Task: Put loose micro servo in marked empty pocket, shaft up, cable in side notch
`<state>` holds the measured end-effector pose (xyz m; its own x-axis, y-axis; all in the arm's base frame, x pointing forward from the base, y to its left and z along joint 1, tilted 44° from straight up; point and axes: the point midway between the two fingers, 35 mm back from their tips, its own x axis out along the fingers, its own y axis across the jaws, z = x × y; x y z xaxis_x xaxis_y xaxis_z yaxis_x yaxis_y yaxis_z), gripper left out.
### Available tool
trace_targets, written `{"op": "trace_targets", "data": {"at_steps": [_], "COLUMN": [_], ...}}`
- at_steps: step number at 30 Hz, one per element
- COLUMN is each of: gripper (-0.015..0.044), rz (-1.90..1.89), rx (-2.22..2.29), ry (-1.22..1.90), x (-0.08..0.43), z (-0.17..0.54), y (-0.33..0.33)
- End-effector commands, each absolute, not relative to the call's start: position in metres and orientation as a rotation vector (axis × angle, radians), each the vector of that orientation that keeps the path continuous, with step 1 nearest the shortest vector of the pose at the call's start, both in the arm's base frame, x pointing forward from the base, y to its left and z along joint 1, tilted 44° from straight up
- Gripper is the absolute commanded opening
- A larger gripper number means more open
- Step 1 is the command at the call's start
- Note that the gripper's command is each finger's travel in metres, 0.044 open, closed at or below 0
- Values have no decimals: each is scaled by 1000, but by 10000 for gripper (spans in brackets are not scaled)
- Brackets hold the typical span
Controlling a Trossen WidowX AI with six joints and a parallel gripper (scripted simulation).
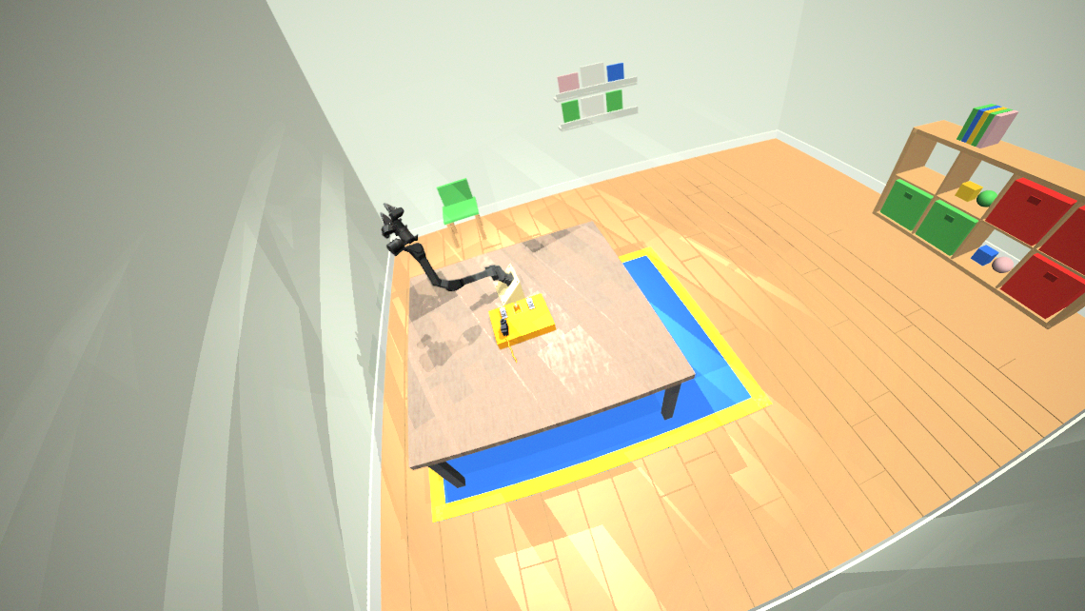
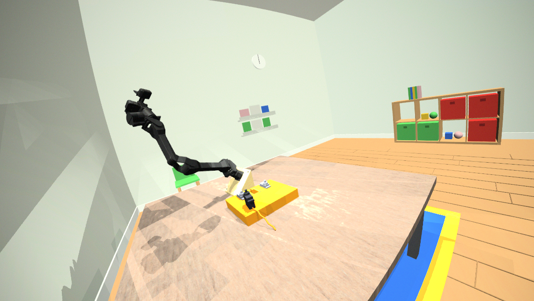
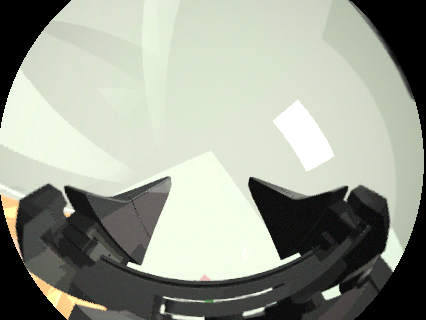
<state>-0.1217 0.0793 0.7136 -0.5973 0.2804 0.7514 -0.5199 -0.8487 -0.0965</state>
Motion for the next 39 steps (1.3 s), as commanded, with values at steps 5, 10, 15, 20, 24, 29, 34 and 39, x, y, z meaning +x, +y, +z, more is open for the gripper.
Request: {"op": "trace_targets", "data": {"at_steps": [5,10,15,20,24,29,34,39], "gripper": [440,440,440,440,440,440,440,440], "rz": [2403,2378,2330,2277,2230,2175,2104,2026], "rx": [1037,1005,943,871,814,748,641,519], "ry": [-436,-440,-464,-483,-497,-520,-534,-554], "x": [-122,-123,-125,-126,-126,-123,-120,-114], "z": [711,708,703,696,691,684,672,658], "y": [86,95,110,128,143,159,184,211]}}
